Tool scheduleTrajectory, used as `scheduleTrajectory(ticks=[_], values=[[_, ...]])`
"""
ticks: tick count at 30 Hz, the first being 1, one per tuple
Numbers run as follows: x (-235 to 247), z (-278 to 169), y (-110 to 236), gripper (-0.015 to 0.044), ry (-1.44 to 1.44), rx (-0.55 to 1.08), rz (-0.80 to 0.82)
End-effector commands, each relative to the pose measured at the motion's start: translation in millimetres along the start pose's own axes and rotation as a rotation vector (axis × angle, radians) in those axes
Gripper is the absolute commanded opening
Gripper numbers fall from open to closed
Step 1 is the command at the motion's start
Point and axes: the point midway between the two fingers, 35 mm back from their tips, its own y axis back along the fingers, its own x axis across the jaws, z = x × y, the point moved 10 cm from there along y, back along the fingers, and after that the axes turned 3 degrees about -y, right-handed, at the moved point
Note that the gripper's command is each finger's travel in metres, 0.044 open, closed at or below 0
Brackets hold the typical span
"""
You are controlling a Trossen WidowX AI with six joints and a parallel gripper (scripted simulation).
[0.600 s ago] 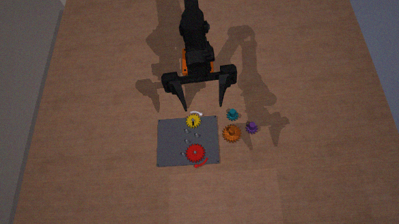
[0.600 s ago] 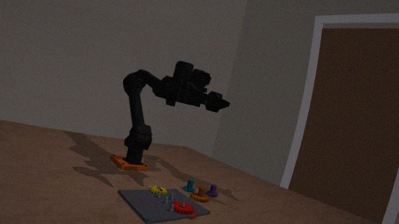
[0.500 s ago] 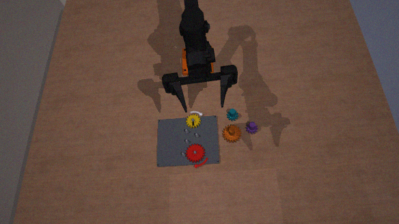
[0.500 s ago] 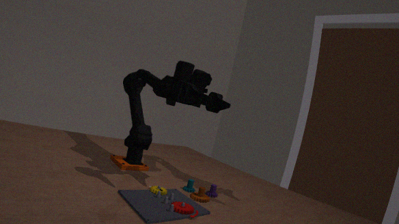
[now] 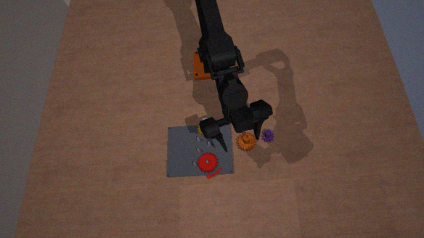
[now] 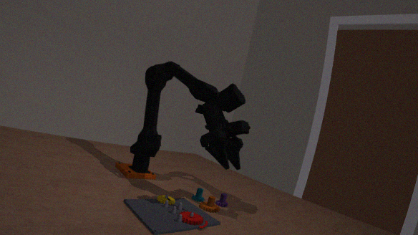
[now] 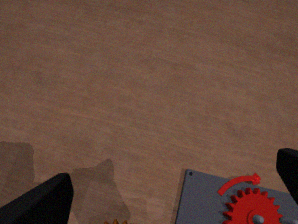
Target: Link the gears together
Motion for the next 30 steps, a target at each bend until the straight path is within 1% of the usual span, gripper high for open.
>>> scheduleTrajectory(ticks=[1,2,4,17,21,30], values=[[25.6,-11.6,-47.1,0.0440,0.189,0.558,0.143],[27.6,-13.9,-50.6,0.0440,0.210,0.619,0.160],[29.2,-15.6,-53.3,0.0440,0.227,0.668,0.175],[30.5,-11.5,-56.4,0.0440,0.227,0.668,0.175],[31.7,-20.2,-67.1,0.0440,0.227,0.668,0.175],[32.2,-23.1,-71.3,0.0440,0.226,0.668,0.175]])
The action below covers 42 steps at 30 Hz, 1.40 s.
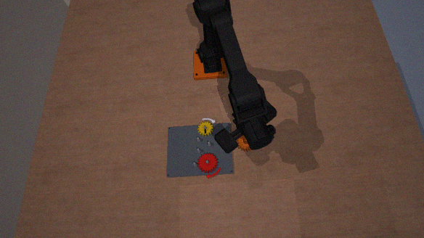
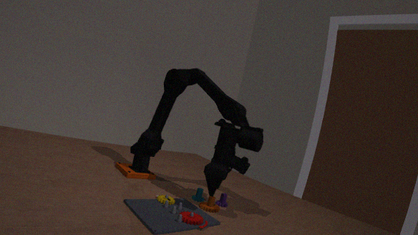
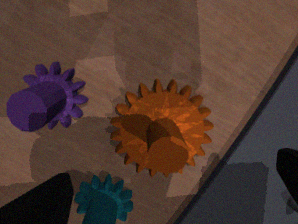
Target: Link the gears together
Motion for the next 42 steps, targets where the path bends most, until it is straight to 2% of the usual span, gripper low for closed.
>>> scheduleTrajectory(ticks=[1,14,29,42], values=[[0.3,-0.1,-8.8,0.0440,0.003,0.011,0.007],[0.5,-0.5,-29.4,0.0440,0.003,0.011,0.007],[0.5,-0.6,-30.4,0.0440,0.003,0.011,0.007],[0.5,-0.6,-30.4,0.0099,0.003,0.011,0.007]])
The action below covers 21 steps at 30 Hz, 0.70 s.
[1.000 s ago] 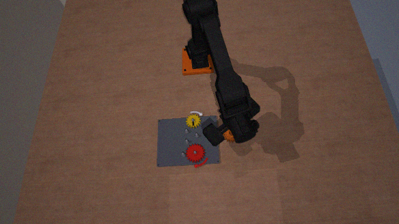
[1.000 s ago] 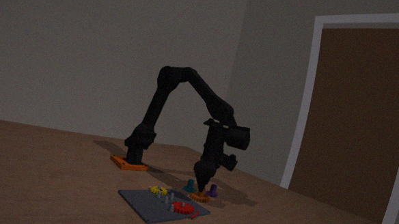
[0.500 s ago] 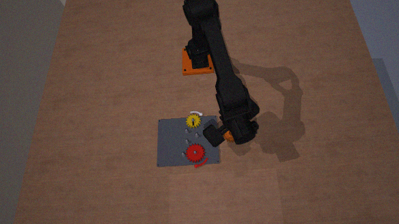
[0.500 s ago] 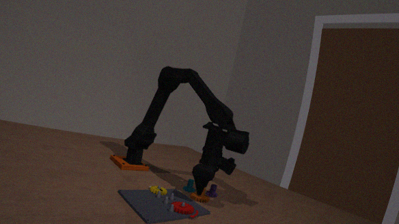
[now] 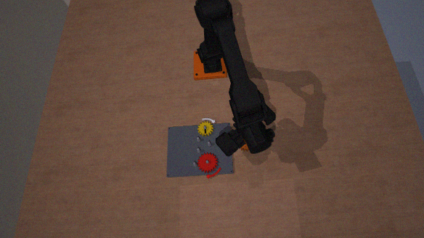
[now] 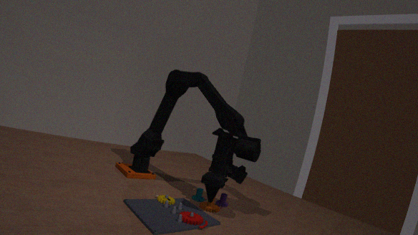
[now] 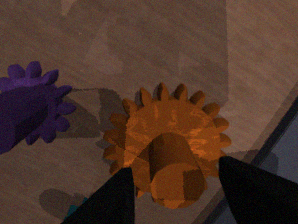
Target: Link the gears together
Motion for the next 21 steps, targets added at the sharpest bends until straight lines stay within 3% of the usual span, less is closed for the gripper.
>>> scheduleTrajectory(ticks=[1,9,21], values=[[0.2,0.2,-1.3,0.0072,0.000,0.002,0.005],[0.2,0.2,-1.3,0.0000,0.000,0.002,0.005],[-0.3,5.6,19.2,0.0000,0.004,0.000,0.007]])
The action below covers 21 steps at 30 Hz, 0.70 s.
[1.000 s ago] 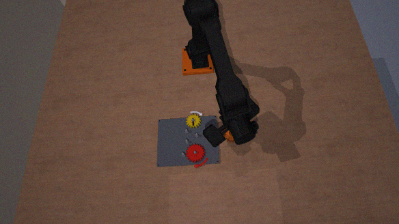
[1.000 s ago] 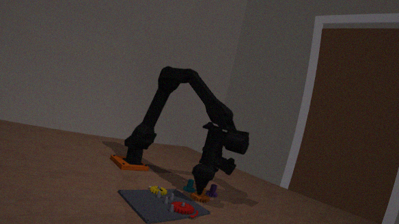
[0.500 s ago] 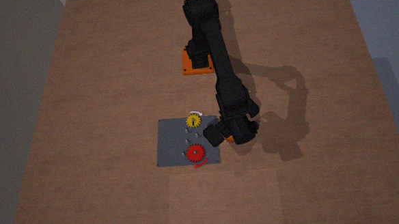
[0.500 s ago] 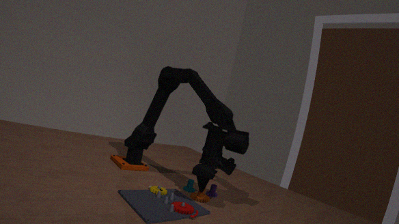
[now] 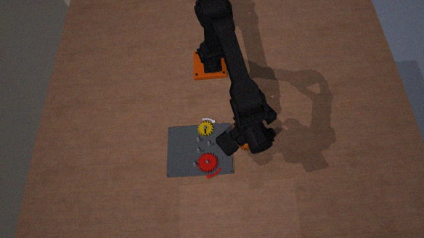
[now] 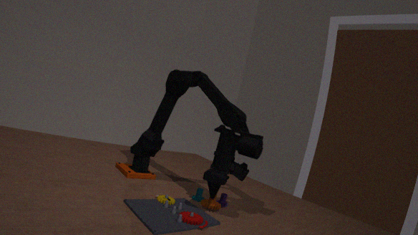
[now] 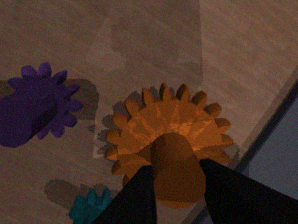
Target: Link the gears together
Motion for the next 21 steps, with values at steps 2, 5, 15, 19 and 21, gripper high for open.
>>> scheduleTrajectory(ticks=[2,5,15,19,21], values=[[0.0,3.0,12.4,0.0000,0.006,-0.009,0.003],[0.1,4.1,18.4,0.0000,0.008,-0.010,0.004],[0.0,7.4,38.4,0.0000,0.006,-0.010,0.003],[0.1,8.3,46.5,0.0000,0.006,-0.010,0.003],[0.2,8.6,50.5,0.0000,0.005,-0.010,0.003]])
